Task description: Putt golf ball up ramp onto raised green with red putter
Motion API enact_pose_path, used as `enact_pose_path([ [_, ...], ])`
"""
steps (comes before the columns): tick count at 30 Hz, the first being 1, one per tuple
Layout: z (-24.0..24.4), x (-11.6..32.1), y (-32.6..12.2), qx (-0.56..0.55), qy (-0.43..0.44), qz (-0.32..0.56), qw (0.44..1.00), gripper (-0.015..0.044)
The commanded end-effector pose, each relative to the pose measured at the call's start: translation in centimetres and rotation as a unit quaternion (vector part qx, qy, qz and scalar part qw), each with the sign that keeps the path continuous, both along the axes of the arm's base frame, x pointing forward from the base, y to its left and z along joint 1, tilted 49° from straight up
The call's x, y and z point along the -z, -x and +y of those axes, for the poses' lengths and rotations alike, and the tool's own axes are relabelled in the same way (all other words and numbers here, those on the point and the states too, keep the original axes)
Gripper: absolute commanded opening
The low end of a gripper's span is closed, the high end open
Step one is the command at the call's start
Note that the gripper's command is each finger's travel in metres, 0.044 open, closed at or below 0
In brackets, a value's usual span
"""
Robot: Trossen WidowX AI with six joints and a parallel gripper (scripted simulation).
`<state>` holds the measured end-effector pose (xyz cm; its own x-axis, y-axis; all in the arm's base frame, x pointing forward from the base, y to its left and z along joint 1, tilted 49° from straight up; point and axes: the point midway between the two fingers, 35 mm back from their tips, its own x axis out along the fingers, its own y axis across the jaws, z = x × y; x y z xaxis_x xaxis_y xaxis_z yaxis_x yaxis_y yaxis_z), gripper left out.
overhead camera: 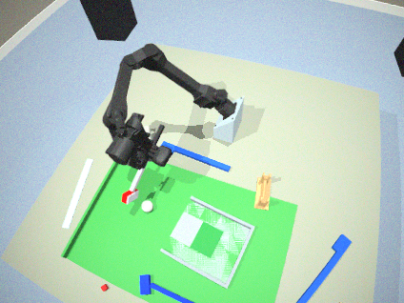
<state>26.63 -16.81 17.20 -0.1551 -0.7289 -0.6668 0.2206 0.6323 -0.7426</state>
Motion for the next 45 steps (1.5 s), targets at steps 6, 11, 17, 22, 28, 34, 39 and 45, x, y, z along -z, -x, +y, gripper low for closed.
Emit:
enact_pose_path([
  [6,-0.9,-0.3,0.9,0.014,0.01,-0.014,1.0,0.0],
  [11,-2.5,1.1,1.2,0.014,0.01,-0.014,1.0,0.0],
  [17,-3.4,1.9,1.4,0.014,0.011,-0.014,1.0,0.0],
  [22,-3.9,2.3,1.5,0.014,0.011,-0.014,1.0,0.0],
  [28,-4.6,3.0,1.7,0.014,0.011,-0.014,1.0,0.0],
  [34,-5.3,3.6,1.9,0.014,0.011,-0.014,1.0,0.0],
  [39,-5.5,3.4,2.0,0.017,0.014,-0.016,1.0,0.0],
  [45,-5.5,3.4,2.0,0.017,0.014,-0.016,1.0,0.0],
])
